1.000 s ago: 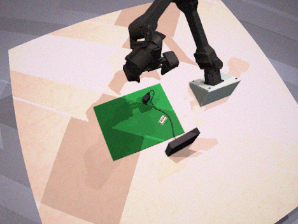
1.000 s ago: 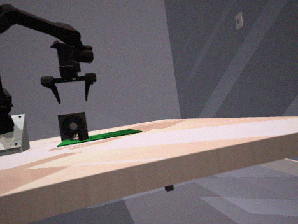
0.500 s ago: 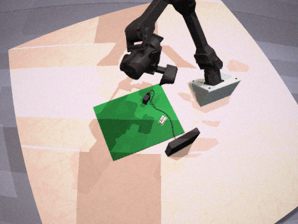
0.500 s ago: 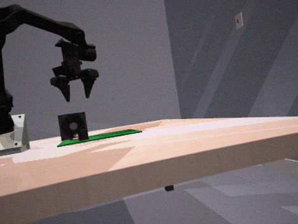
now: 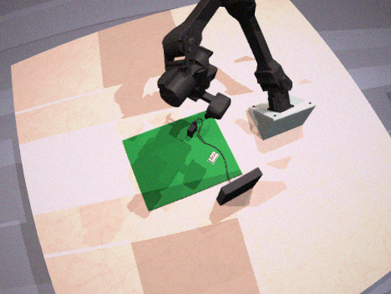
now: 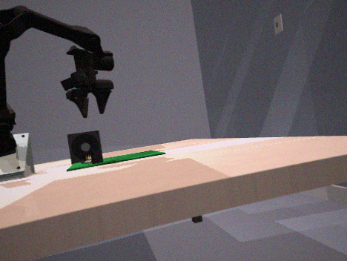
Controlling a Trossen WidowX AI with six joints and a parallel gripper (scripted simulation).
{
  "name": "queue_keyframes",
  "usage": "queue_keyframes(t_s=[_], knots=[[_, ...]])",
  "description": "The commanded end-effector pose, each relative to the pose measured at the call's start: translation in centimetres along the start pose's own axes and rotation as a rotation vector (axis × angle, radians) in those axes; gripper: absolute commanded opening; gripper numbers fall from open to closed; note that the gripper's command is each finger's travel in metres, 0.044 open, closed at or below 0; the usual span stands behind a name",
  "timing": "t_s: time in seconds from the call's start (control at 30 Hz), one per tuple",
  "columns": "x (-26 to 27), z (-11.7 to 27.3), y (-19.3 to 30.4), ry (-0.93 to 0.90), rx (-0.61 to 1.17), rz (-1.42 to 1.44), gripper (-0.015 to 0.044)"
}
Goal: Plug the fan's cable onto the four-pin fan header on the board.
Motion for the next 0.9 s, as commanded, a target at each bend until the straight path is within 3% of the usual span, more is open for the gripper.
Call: queue_keyframes(t_s=[0.0,0.2,0.87], knots=[[0.1,-2.7,0.2,0.002,-0.004,-0.003,0.044],[0.0,-9.3,-0.2,-0.005,-0.012,-0.003,0.044],[0.1,-11.2,-0.2,-0.004,-0.012,-0.003,0.044]])
Point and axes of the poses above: the point midway between the two fingers, 35 mm back from their tips, its own z axis back along the fingers, its own x axis across the jaws, y = z × x, the point moved 6 cm from there along z, back along the fingers, and after that the axes turned 2 degrees about -z, right-handed, at the moved point
